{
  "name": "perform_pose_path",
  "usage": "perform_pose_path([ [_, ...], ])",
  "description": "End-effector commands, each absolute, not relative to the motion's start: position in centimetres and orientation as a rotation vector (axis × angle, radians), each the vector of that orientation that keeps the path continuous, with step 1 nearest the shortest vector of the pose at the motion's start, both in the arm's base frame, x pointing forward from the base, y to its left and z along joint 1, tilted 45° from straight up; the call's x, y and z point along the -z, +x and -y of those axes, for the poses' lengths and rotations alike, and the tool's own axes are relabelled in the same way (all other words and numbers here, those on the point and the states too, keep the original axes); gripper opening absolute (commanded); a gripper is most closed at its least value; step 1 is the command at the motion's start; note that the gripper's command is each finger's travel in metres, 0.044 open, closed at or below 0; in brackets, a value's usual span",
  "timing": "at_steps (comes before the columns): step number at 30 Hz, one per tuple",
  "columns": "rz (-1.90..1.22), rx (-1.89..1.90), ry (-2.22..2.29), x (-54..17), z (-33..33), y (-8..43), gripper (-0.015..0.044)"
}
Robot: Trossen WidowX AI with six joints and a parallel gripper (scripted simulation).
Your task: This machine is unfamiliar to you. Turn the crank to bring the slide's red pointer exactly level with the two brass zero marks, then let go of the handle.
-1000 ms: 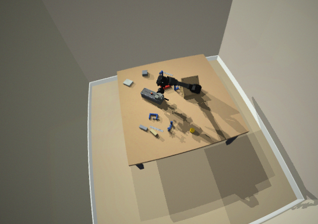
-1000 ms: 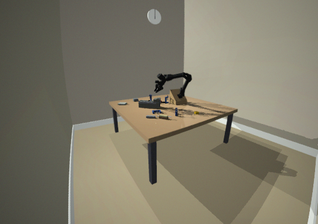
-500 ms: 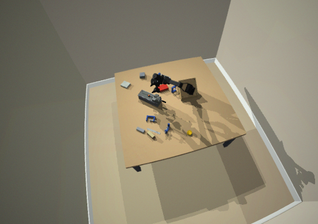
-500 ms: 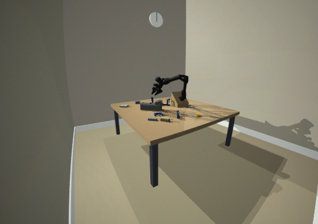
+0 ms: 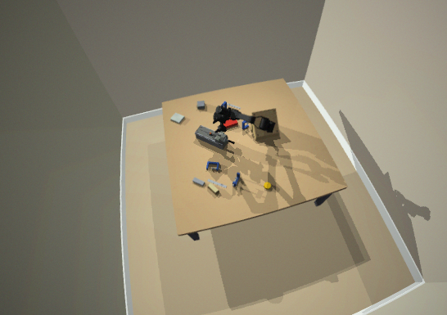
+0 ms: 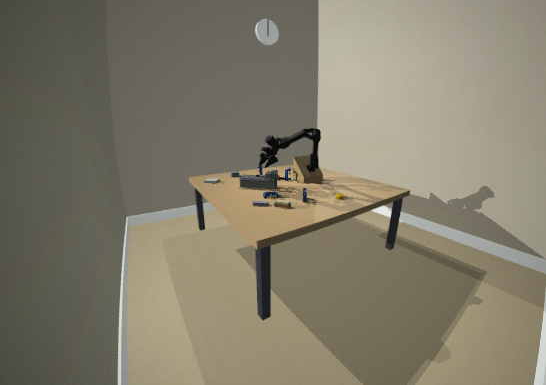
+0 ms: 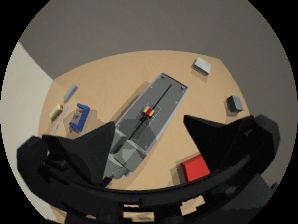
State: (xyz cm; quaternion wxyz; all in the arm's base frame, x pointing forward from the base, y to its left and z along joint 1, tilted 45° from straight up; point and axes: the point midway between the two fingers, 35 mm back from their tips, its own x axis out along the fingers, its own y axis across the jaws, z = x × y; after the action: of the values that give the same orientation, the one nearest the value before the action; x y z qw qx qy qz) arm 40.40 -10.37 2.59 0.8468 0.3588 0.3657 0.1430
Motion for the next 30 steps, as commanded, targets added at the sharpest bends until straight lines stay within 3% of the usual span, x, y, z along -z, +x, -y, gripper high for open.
perform_pose_path([
  [1,-0.776,-0.301,0.765,-2.4,10.2,40.2,0.0440],
  [17,-0.773,-0.301,0.756,-6.1,13.9,40.2,0.0440],
  [30,-0.911,-0.078,0.865,-9.3,10.3,38.2,0.0440],
])
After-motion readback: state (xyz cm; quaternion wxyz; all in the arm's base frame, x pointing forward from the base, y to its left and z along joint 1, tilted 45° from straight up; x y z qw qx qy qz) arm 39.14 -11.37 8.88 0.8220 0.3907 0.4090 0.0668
